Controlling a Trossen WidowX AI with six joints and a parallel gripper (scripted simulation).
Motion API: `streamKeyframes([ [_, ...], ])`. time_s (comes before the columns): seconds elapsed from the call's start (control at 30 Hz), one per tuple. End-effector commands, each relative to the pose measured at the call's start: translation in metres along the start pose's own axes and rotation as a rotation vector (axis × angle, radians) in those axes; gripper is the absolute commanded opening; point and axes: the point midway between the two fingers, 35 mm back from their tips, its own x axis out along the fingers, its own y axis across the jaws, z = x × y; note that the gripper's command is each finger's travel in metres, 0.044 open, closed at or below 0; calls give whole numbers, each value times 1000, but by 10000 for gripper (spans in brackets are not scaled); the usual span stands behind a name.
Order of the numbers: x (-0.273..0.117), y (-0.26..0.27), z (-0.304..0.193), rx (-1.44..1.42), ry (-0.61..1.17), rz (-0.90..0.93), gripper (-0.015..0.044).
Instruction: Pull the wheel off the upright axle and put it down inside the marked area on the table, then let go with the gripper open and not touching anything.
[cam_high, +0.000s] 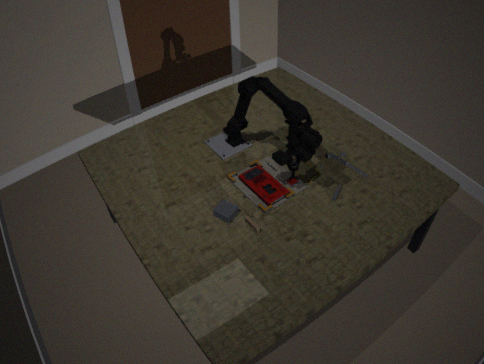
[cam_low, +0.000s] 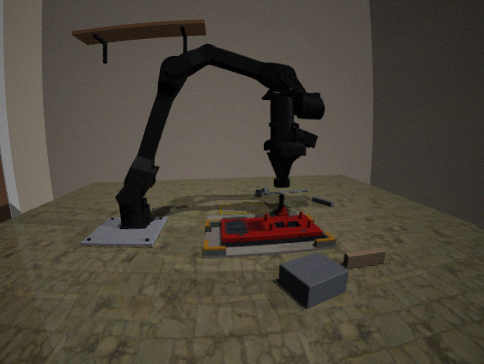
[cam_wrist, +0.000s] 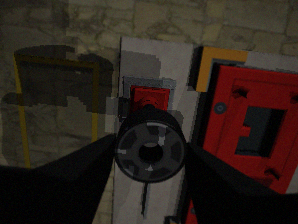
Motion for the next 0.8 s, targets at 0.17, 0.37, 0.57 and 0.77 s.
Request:
streamKeyframes([
  [0.17, -8, 14, -6, 0, -4, 2, 0],
  [0.37, -11, 47, -24, -1, -1, 5, 0],
  [0.57, -14, 76, -45, -1, 1, 7, 0],
  [0.77, -16, 96, -62, -2, 3, 9, 0],
])
